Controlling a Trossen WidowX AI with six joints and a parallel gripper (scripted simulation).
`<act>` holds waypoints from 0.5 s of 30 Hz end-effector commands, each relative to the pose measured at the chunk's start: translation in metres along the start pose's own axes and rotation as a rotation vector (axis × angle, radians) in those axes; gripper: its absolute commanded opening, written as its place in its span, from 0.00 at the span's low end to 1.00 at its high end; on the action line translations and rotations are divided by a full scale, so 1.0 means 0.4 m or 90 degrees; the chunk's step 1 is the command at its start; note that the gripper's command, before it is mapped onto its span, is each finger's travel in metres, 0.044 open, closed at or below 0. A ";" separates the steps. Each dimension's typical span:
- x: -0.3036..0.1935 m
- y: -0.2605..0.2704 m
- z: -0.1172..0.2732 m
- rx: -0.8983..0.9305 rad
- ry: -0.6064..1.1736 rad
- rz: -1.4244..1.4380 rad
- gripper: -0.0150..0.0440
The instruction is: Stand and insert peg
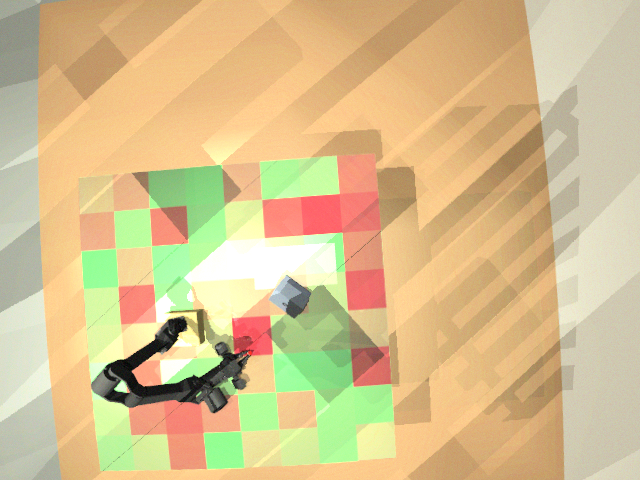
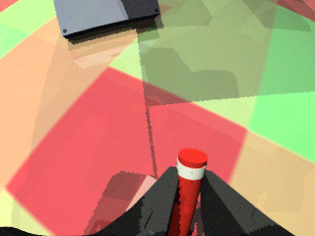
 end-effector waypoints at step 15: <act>-0.034 0.012 0.024 -0.025 -0.096 0.001 0.34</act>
Point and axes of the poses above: the point midway between the two fingers, 35 mm back from their tips, its own z axis back along the fingers, its own y axis across the jaws, x = y × z, the point moved 4 cm from there along z, back along the fingers, and after that the axes turned 15 degrees about z, right-handed, at the moved point
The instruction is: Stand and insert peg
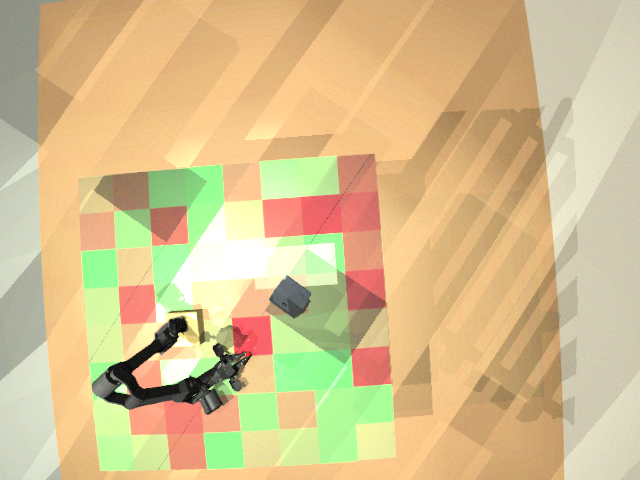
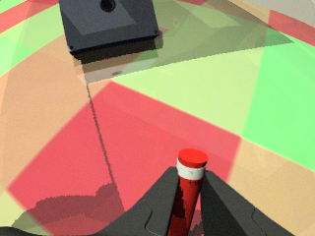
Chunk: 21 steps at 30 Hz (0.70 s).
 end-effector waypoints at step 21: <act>-0.045 0.016 0.031 -0.033 -0.128 -0.001 0.34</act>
Point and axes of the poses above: the point midway between the two fingers, 35 mm back from their tips, its own z axis back along the fingers, its own y axis across the jaws, x = y × z, the point moved 4 cm from there along z, back along the fingers, and after that the axes turned 15 degrees about z, right-handed, at the moved point
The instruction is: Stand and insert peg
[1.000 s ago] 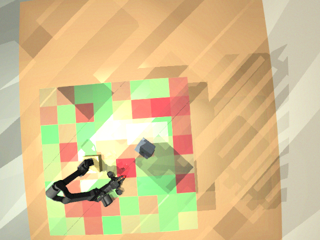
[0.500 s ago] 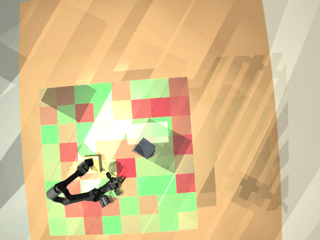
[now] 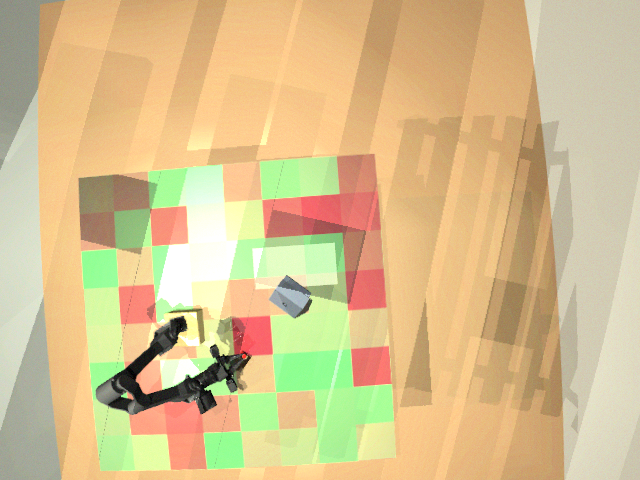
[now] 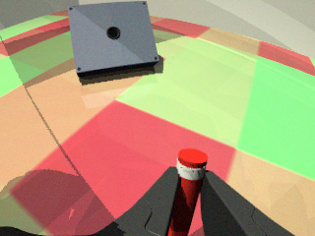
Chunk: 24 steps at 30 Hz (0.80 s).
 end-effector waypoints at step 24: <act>-0.049 0.016 0.035 -0.039 -0.144 0.000 0.34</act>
Point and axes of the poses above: the point midway between the two fingers, 35 mm back from their tips, its own z axis back along the fingers, its own y axis across the jaws, x = y × z, the point moved 4 cm from there along z, back along the fingers, and after that the axes turned 15 degrees about z, right-handed, at the moved point
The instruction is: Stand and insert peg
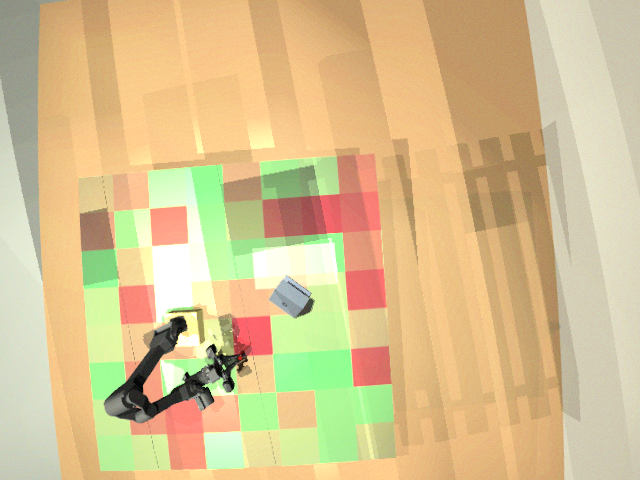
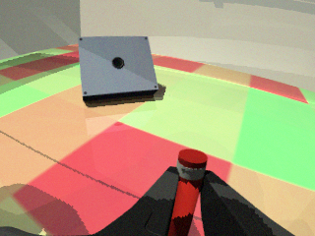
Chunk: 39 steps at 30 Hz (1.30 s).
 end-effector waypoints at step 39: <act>-0.022 0.006 0.013 -0.007 -0.026 -0.005 0.34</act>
Point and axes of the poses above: the point midway between the two fingers, 35 mm back from their tips, its own z axis back along the fingers, its own y axis across the jaws, x = y × z, the point moved 4 cm from there along z, back along the fingers, and after that the axes turned 15 degrees about z, right-handed, at the moved point
